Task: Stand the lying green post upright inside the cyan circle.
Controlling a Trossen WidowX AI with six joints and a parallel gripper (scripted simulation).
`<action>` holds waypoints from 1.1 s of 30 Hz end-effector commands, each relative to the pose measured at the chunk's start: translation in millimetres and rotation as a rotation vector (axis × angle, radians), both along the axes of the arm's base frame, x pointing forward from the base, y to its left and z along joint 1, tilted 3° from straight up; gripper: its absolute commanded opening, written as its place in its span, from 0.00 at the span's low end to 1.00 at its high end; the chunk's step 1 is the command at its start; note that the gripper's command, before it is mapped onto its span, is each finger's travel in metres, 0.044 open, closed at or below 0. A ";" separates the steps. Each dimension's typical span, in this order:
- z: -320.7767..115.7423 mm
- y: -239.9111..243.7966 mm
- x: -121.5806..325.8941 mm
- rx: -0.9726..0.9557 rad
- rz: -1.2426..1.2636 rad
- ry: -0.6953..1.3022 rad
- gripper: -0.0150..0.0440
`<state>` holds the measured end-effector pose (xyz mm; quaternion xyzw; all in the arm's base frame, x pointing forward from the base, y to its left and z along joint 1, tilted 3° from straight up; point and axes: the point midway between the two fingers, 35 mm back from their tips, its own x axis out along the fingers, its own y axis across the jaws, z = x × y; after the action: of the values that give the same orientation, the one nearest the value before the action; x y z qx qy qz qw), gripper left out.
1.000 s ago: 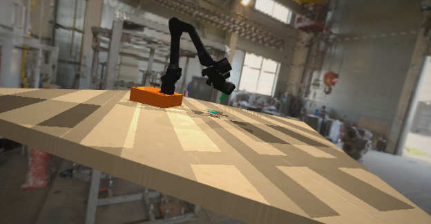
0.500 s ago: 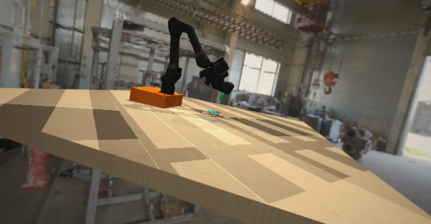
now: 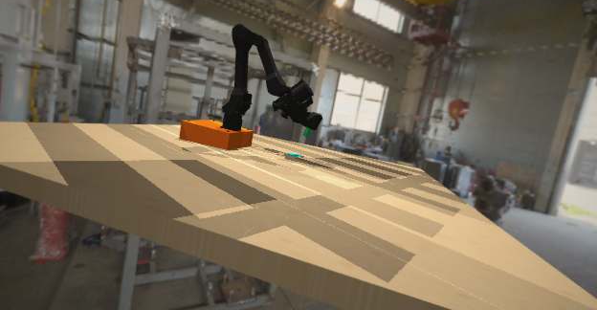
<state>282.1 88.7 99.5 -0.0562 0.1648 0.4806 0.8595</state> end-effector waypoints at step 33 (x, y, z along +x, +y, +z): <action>9.6 -10.3 -30.3 0.116 0.054 -0.170 0.29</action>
<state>255.7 79.2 108.4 -0.0530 0.0698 0.5034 0.8596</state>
